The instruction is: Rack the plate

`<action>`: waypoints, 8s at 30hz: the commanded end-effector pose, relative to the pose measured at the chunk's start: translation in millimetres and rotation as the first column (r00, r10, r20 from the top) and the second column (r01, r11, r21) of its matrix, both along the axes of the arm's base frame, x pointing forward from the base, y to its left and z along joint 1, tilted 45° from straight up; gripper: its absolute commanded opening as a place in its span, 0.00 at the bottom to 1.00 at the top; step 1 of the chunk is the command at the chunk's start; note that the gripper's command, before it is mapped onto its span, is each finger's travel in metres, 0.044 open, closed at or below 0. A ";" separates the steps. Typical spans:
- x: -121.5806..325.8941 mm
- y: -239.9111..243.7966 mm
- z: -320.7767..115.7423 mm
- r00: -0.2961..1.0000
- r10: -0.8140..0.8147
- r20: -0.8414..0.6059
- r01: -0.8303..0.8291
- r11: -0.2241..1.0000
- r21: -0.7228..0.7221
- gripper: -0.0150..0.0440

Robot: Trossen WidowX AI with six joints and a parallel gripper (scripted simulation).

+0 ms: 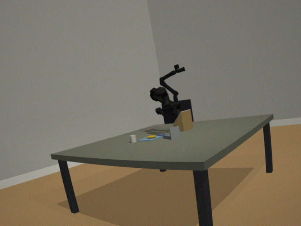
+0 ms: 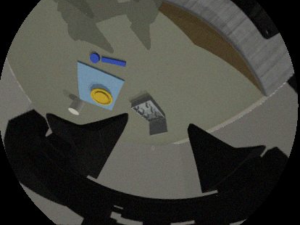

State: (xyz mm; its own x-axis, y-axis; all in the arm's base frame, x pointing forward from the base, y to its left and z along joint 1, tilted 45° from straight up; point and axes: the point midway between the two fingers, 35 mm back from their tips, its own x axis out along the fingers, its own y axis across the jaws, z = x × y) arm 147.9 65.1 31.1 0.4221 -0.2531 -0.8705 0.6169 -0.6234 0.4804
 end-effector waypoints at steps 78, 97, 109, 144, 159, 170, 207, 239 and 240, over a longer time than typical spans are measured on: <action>118.0 -35.8 25.6 -0.697 -0.672 -0.249 0.231 -0.540 0.809 0.93; 148.1 -55.4 21.0 -0.798 -0.235 -0.554 -0.363 -0.546 0.755 0.93; 163.1 -69.4 17.4 -0.696 -0.014 -0.718 -0.651 -0.409 0.639 0.93; 171.1 -103.7 -16.1 -0.696 -0.014 -0.718 -0.651 -0.409 0.639 0.93; 172.0 -111.5 -22.4 -0.696 -0.016 -0.718 -0.651 -0.407 0.640 0.92; 172.0 -111.5 -22.4 -0.696 -0.016 -0.718 -0.651 -0.407 0.640 0.80; 164.4 11.4 85.9 -0.698 -0.009 -0.716 -0.649 -0.414 0.638 0.25; 90.6 51.6 22.7 -0.491 0.276 -0.826 -0.870 -0.203 0.449 0.25; 90.4 49.9 20.2 -0.511 0.283 -0.812 -0.859 -0.213 0.466 0.25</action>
State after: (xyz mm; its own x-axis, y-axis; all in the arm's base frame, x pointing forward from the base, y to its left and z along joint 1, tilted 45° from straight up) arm 240.2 121.2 57.6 0.0764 -0.6602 -0.7472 0.2414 0.7393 -0.6286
